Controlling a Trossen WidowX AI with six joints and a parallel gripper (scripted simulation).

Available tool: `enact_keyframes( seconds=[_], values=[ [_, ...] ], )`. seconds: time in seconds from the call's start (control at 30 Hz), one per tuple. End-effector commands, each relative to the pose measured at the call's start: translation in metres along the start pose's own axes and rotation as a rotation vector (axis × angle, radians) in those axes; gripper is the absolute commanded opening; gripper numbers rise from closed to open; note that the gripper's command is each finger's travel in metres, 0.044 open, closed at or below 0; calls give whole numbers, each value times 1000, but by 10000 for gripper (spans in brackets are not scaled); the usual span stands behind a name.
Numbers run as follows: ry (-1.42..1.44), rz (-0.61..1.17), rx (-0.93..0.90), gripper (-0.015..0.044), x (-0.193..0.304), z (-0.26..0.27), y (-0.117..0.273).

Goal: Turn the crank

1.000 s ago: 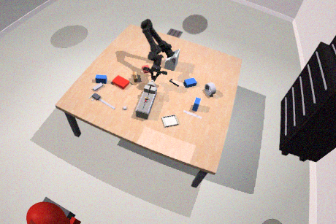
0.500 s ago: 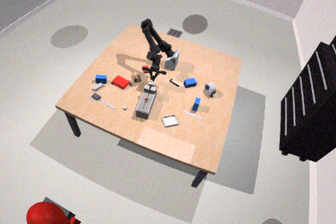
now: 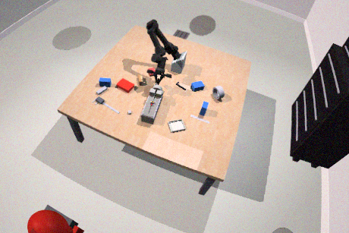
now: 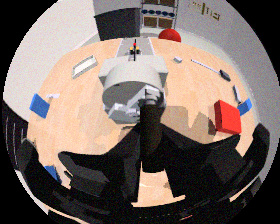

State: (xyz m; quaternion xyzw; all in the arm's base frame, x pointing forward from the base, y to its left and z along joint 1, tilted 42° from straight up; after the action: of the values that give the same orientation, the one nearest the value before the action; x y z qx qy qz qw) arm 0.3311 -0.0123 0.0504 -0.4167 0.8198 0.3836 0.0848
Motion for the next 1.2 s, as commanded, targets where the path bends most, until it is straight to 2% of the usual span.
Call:
enact_keyframes(
  seconds=[0.0, 1.17],
  values=[
    [-10, 9, 18, 0, 4, -7, -4],
    [-12, 9, 20, 0, 15, -11, -13]
  ],
)
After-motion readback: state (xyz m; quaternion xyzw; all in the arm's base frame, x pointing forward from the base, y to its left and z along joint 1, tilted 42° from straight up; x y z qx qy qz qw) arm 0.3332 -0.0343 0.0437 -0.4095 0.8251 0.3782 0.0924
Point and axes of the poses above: the point midway between the two fingers, 35 mm back from their tips, its own y axis back along the fingers, its own z axis across the jaws, x = y × z, the point moved 1 cm from there along y, back along the fingers, and after that the axes turned 4 degrees about y, right-handed, at the moved point
